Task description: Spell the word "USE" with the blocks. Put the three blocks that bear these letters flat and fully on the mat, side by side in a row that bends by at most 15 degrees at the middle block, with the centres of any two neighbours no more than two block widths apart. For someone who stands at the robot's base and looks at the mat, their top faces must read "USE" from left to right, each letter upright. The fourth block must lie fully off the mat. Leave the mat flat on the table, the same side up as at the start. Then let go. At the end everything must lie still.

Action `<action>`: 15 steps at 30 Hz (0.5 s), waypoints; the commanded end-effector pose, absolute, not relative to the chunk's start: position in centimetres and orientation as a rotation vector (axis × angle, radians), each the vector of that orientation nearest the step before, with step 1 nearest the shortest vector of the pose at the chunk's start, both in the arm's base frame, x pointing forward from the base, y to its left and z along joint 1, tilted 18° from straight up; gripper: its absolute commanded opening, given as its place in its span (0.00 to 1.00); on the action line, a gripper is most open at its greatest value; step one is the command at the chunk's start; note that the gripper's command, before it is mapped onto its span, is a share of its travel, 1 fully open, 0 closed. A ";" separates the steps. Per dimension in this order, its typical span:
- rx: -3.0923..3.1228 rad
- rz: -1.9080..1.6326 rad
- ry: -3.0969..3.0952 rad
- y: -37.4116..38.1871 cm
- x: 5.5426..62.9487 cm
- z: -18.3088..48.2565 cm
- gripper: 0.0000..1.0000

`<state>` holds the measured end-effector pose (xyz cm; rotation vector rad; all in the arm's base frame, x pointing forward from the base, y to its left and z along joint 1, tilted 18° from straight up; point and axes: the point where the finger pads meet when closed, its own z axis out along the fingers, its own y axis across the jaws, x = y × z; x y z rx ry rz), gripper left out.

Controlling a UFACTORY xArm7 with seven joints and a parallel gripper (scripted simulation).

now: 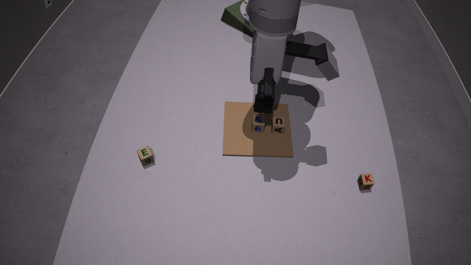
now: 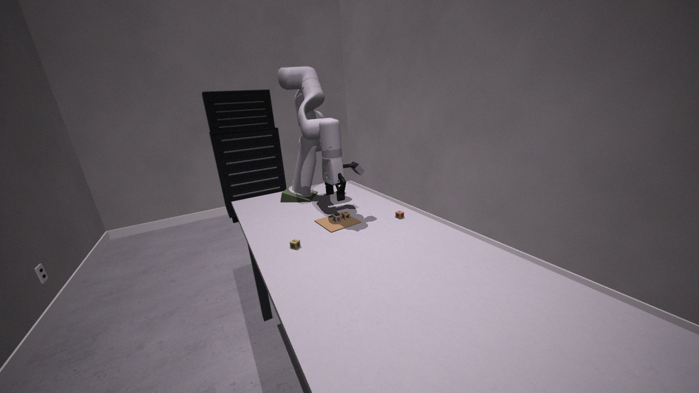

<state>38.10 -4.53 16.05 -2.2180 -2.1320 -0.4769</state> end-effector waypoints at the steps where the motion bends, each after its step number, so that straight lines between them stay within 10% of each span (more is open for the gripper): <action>1: -2.220 -0.481 -2.133 -4.6 38.2 16.2 1.00; 15: -2.175 -0.456 -2.157 -6.7 39.0 15.7 1.00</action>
